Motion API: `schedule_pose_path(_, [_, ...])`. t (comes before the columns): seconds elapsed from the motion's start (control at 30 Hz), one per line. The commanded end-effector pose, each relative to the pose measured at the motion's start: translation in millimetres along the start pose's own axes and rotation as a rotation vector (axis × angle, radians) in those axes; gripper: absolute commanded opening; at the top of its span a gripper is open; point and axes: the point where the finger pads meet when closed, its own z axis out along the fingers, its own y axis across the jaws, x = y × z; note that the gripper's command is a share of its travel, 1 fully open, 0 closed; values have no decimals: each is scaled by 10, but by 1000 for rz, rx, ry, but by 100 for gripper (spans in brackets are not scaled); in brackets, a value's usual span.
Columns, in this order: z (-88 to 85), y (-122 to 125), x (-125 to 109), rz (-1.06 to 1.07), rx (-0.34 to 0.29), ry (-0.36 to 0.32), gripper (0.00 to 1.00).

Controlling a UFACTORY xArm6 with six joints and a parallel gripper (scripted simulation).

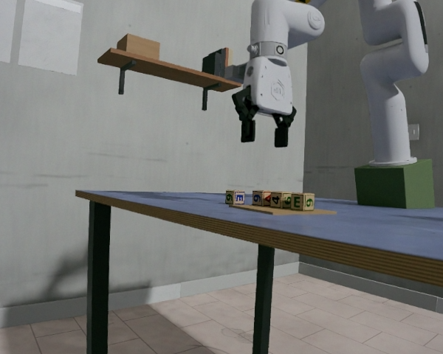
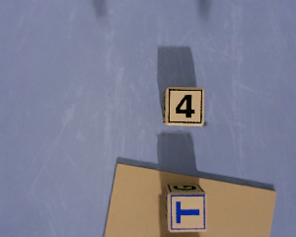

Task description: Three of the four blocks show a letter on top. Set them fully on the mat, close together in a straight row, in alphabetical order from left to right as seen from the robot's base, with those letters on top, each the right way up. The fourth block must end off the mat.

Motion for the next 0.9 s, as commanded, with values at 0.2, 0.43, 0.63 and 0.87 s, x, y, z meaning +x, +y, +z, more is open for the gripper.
schedule_pose_path(0.2, [-464,-15,2,0,4,0,100])
schedule_pose_path(0.43, [-653,-15,1,0,5,0,100])
schedule_pose_path(0.63, [-682,-15,1,0,5,0,100])
schedule_pose_path(0.87, [-682,-15,1,0,5,0,100])
